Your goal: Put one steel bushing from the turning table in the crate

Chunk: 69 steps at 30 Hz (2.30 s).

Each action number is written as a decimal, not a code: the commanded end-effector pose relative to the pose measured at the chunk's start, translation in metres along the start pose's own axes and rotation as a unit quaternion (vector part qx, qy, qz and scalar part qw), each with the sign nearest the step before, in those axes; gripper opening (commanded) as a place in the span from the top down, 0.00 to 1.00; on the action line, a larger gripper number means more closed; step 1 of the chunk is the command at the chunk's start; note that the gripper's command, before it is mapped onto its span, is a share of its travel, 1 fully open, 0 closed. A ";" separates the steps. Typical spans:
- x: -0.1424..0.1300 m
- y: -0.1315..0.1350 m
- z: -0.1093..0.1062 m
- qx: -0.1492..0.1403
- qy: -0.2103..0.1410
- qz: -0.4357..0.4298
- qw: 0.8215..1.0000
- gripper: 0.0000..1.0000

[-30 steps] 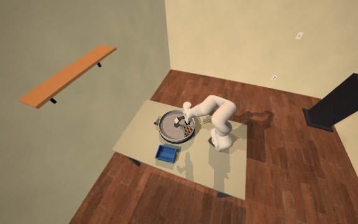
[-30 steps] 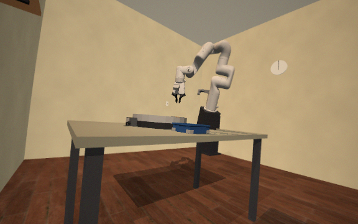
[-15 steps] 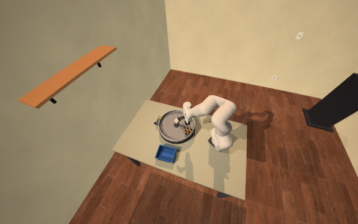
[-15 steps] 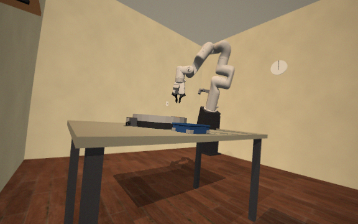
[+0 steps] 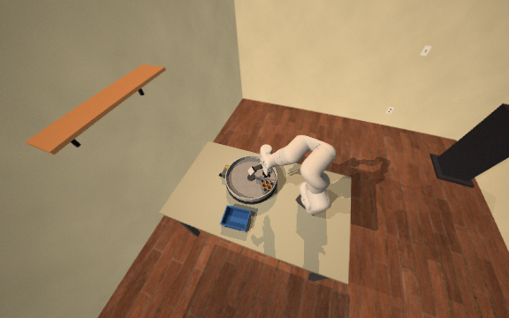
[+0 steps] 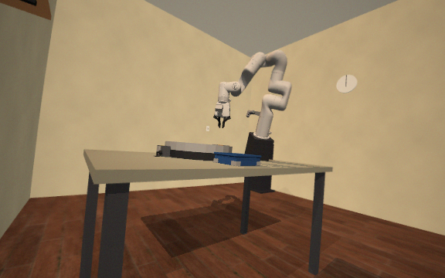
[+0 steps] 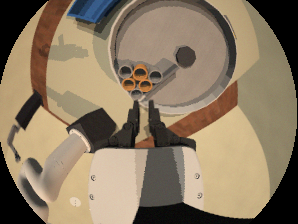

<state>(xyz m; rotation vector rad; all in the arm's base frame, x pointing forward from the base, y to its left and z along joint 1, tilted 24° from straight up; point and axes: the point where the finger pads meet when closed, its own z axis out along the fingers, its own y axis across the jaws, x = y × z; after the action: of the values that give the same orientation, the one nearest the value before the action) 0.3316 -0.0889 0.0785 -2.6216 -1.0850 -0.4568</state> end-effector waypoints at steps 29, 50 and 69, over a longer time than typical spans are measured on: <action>0.000 0.001 -0.001 -0.001 0.001 0.000 1.000 0.85; 0.002 0.006 0.009 -0.010 -0.040 -0.024 0.999 0.90; 0.011 0.036 0.067 -0.056 -0.268 -0.149 0.950 0.90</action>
<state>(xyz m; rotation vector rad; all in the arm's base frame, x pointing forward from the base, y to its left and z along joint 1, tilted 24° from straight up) 0.3645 -0.0814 0.0333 -2.7430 -1.5618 0.0128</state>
